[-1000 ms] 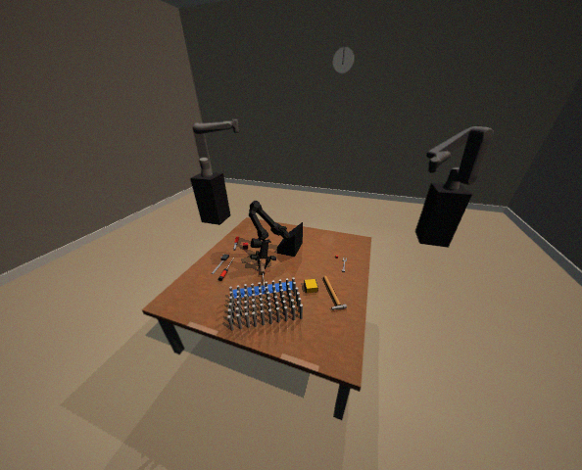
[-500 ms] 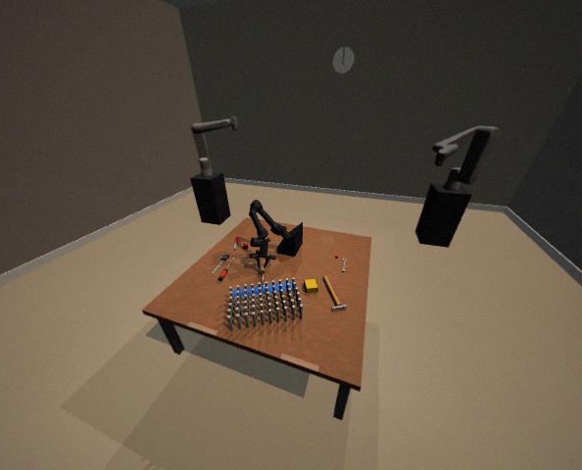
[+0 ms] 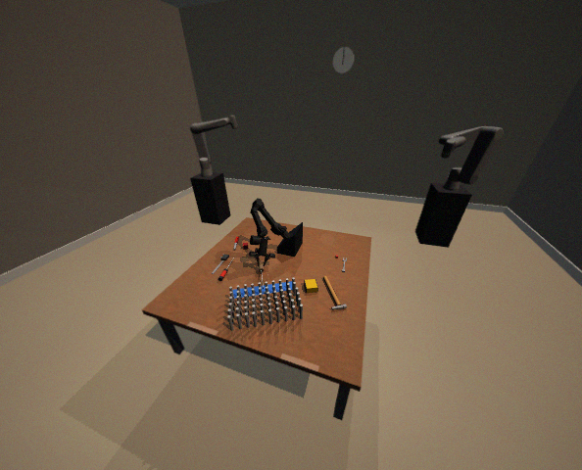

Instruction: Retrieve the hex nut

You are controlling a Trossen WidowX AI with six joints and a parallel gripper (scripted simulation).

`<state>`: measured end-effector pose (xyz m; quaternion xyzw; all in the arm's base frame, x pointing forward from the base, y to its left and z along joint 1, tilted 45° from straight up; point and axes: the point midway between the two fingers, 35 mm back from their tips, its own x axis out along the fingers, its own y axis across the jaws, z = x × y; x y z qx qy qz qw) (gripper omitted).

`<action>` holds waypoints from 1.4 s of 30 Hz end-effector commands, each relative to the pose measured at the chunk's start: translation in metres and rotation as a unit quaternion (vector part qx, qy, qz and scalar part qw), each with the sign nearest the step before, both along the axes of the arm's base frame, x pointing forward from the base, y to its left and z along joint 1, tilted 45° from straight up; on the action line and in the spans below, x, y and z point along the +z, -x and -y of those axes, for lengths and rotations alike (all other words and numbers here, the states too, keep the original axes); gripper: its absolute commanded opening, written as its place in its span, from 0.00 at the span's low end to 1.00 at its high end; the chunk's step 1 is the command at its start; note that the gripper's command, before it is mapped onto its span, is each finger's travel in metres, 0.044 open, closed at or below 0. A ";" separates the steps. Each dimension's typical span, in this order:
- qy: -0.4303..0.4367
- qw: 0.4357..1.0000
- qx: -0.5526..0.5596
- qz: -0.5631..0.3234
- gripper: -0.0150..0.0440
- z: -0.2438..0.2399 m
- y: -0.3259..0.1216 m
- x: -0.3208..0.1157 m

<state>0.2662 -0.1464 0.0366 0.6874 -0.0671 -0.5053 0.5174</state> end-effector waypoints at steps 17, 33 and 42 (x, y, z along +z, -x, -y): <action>-0.011 1.000 0.003 -0.006 0.25 -0.017 0.017 0.024; -0.013 1.000 -0.001 -0.005 0.25 -0.067 0.005 0.074; -0.006 1.000 0.003 0.000 0.25 -0.091 0.011 0.103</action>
